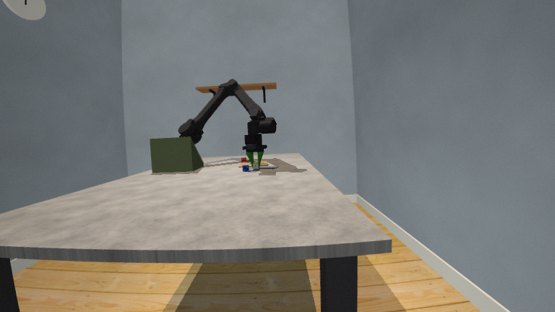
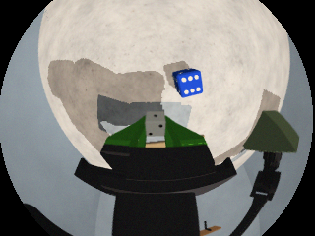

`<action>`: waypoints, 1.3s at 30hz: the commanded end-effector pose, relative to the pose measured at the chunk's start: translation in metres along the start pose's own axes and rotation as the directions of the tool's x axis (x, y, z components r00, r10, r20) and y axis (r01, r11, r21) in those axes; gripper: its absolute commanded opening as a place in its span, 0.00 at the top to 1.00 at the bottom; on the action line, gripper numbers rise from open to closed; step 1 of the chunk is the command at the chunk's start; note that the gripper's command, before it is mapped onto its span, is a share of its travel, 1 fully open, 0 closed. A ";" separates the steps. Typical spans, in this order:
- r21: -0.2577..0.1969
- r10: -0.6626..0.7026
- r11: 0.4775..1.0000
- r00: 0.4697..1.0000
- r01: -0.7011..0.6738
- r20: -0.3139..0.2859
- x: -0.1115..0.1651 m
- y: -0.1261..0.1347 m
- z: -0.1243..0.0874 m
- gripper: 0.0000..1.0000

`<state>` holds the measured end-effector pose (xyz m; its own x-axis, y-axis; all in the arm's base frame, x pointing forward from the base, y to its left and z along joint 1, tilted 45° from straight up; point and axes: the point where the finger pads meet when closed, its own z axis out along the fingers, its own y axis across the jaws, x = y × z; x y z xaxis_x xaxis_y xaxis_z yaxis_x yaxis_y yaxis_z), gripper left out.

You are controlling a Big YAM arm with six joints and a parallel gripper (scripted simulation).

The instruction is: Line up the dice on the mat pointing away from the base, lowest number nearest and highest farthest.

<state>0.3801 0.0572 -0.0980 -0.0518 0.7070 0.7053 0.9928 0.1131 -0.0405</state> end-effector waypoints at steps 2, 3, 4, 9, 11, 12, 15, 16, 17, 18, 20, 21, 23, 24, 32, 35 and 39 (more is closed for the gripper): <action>-0.021 -0.003 1.000 1.000 0.003 0.006 -0.001 0.009 -0.004 0.80; -0.022 -0.003 1.000 1.000 0.003 0.006 -0.001 0.009 -0.005 0.80; -0.024 -0.003 1.000 1.000 0.003 0.006 -0.001 0.010 -0.008 0.80; -0.054 -0.025 0.998 0.999 0.026 0.020 -0.002 0.022 -0.038 0.80; -0.054 -0.026 0.998 0.999 0.027 0.021 -0.002 0.021 -0.051 0.80; -0.055 -0.026 0.998 0.999 0.027 0.022 -0.002 0.021 -0.058 0.80; -0.056 -0.027 0.998 0.999 0.028 0.025 -0.002 0.021 -0.082 0.80; -0.056 -0.027 0.998 0.999 0.029 0.026 -0.002 0.021 -0.090 0.80; -0.056 -0.027 0.998 0.999 0.029 0.026 -0.002 0.021 -0.090 0.80; -0.056 -0.027 0.998 0.999 0.029 0.026 -0.002 0.021 -0.090 0.80; -0.056 -0.028 0.998 0.999 0.029 0.027 -0.002 0.020 -0.105 0.80; -0.057 -0.028 0.998 0.999 0.029 0.028 -0.002 0.020 -0.111 0.80; -0.057 -0.028 0.998 0.999 0.030 0.029 -0.002 0.020 -0.121 0.80; -0.057 -0.028 0.998 0.999 0.030 0.029 -0.002 0.020 -0.124 0.80; -0.019 -0.016 1.000 1.000 0.016 0.010 -0.001 0.008 -0.110 0.80; -0.020 -0.015 1.000 1.000 0.016 0.010 -0.001 0.008 -0.110 0.80; -0.004 -0.042 0.999 0.999 0.042 0.006 0.020 -0.003 -0.106 0.80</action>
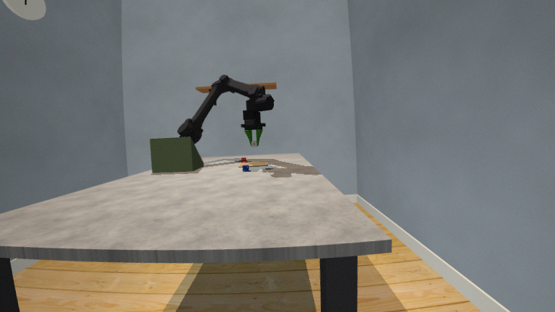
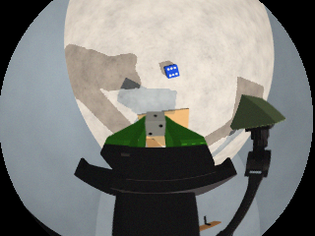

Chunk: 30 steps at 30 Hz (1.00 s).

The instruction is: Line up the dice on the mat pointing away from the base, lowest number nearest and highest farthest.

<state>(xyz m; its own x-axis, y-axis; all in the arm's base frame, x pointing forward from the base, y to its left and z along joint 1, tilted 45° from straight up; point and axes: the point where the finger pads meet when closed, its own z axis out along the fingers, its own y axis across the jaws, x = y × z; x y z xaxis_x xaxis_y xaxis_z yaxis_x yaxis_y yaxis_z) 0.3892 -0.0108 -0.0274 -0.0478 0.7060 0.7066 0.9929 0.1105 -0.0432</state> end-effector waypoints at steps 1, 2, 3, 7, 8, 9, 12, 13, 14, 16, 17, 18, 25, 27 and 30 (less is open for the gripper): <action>-0.004 -0.063 0.998 0.998 0.063 0.007 0.029 -0.008 -0.009 0.80; -0.004 -0.085 0.996 0.996 0.085 0.007 0.043 -0.017 -0.010 0.80; -0.003 -0.111 0.994 0.994 0.111 0.007 0.058 -0.028 -0.010 0.80; -0.001 -0.202 0.979 0.979 0.202 0.004 0.106 -0.072 -0.009 0.80; -0.001 -0.213 0.977 0.977 0.213 0.004 0.110 -0.077 -0.008 0.80; -0.001 -0.217 0.976 0.976 0.217 0.003 0.112 -0.080 -0.008 0.80; -0.046 -0.221 0.974 0.975 0.222 0.030 0.101 -0.058 -0.022 0.80; -0.046 -0.221 0.974 0.975 0.222 0.030 0.101 -0.058 -0.022 0.80; -0.019 -0.194 0.981 0.981 0.194 0.010 0.098 -0.077 -0.009 0.80; 0.008 -0.198 0.980 0.980 0.198 -0.001 0.105 -0.081 -0.004 0.80; 0.010 -0.200 0.980 0.980 0.201 -0.001 0.106 -0.081 -0.003 0.80; -0.003 -0.210 0.978 0.978 0.210 0.007 0.106 -0.073 -0.009 0.80; -0.019 -0.233 0.972 0.972 0.233 0.021 0.110 -0.070 -0.009 0.80; -0.004 -0.200 0.980 0.980 0.200 0.007 0.107 -0.077 0.000 0.80; -0.001 -0.197 0.980 0.980 0.197 0.004 0.107 -0.077 0.003 0.80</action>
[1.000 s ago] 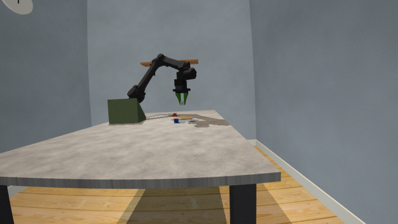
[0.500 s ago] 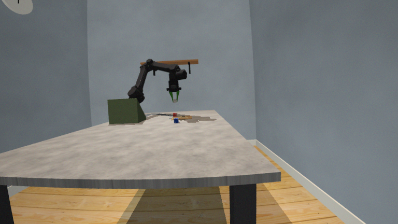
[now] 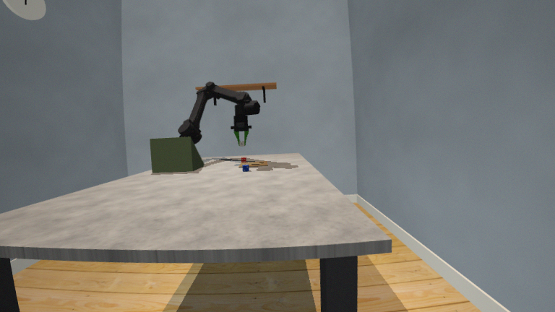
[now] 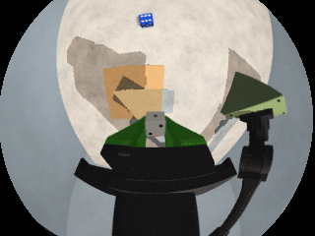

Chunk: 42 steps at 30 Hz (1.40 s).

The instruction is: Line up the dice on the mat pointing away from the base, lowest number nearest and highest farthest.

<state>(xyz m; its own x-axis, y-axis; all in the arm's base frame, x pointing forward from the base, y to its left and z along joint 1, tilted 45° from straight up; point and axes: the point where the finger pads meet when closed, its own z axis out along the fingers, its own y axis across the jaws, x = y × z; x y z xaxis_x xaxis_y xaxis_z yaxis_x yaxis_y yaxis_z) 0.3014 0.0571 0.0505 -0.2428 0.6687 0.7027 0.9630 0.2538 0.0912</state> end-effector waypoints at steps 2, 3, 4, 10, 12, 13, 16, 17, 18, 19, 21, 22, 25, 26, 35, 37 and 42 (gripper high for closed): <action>-0.008 0.003 1.000 1.000 -0.003 0.004 -0.002 0.006 0.007 0.80; -0.008 0.003 1.000 1.000 -0.003 0.004 -0.002 0.006 0.010 0.80; -0.007 0.003 1.000 1.000 -0.003 0.004 -0.002 0.006 0.014 0.80; -0.007 0.004 1.000 1.000 -0.004 0.003 -0.002 0.005 0.041 0.80; -0.007 0.004 1.000 1.000 -0.004 0.003 -0.002 0.005 0.051 0.80; -0.006 0.004 1.000 1.000 -0.004 0.003 -0.002 0.005 0.056 0.80; -0.006 0.004 1.000 1.000 -0.004 0.003 -0.002 0.005 0.065 0.80; -0.006 0.004 1.000 1.000 -0.004 0.003 -0.002 0.005 0.065 0.80; -0.033 -0.009 0.999 1.000 0.009 0.013 -0.003 0.018 0.061 0.80; -0.006 0.005 1.000 1.000 -0.005 0.003 -0.002 0.005 0.074 0.80; -0.006 0.005 1.000 1.000 -0.005 0.002 -0.002 0.005 0.080 0.80; -0.006 0.005 1.000 1.000 -0.005 0.002 -0.002 0.005 0.083 0.80; -0.007 0.003 1.000 1.000 -0.003 0.004 -0.002 0.006 0.089 0.80; -0.015 -0.005 1.000 1.000 0.005 0.007 -0.002 0.012 0.088 0.80; -0.041 -0.001 0.999 1.000 0.002 0.014 -0.004 0.014 0.081 0.80; -0.041 -0.001 0.999 1.000 0.002 0.014 -0.004 0.014 0.081 0.80; -0.041 -0.001 0.999 1.000 0.002 0.014 -0.004 0.014 0.081 0.80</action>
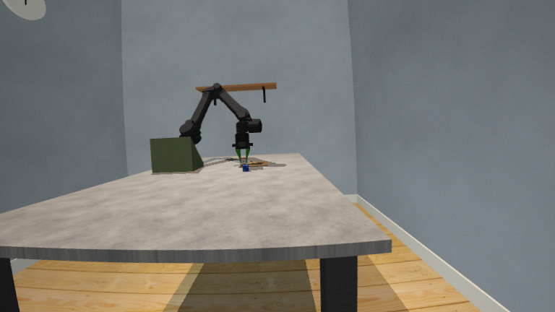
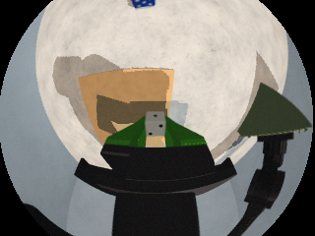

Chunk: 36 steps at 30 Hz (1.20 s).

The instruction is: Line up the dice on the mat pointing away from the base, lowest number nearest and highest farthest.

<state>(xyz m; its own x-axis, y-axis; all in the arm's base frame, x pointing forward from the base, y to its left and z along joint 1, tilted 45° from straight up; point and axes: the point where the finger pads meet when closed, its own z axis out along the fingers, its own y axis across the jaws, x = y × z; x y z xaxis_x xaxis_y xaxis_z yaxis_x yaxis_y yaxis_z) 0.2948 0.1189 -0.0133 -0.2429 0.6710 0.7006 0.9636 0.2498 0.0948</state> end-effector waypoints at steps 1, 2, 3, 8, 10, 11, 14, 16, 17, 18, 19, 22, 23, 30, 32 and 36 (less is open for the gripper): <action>-0.036 -0.001 0.999 1.000 0.002 0.011 -0.002 0.010 -0.008 0.80; -0.036 -0.001 0.999 1.000 0.002 0.011 -0.002 0.010 -0.008 0.80; -0.036 -0.001 0.999 1.000 0.002 0.011 -0.002 0.010 -0.008 0.80; -0.036 -0.001 0.999 1.000 0.002 0.011 -0.002 0.010 -0.008 0.80; -0.036 -0.001 0.999 1.000 0.002 0.011 -0.002 0.010 -0.008 0.80; -0.036 -0.001 0.999 1.000 0.002 0.011 -0.002 0.010 -0.008 0.80; -0.036 -0.001 0.999 1.000 0.002 0.011 -0.002 0.010 -0.008 0.80; -0.036 -0.001 0.999 1.000 0.002 0.011 -0.002 0.010 -0.008 0.80; -0.036 -0.001 0.999 1.000 0.002 0.011 -0.002 0.010 -0.008 0.80; -0.036 -0.001 0.999 1.000 0.002 0.011 -0.002 0.010 -0.008 0.80; -0.036 -0.001 0.999 1.000 0.002 0.011 -0.002 0.010 -0.008 0.80; -0.036 -0.001 0.999 1.000 0.002 0.011 -0.002 0.010 -0.008 0.80; -0.036 -0.001 0.999 1.000 0.002 0.011 -0.002 0.010 -0.008 0.80; -0.036 -0.002 0.999 1.000 0.002 0.011 -0.002 0.011 -0.008 0.80; -0.036 -0.003 0.999 1.000 0.003 0.012 -0.002 0.012 -0.008 0.80; -0.037 -0.004 0.999 1.000 0.005 0.012 -0.002 0.015 -0.008 0.80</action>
<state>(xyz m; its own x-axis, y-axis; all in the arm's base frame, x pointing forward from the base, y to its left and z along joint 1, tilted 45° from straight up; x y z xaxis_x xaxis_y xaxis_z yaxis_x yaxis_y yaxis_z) 0.2948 0.1189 -0.0133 -0.2410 0.6715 0.7007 0.9641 0.2484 0.0935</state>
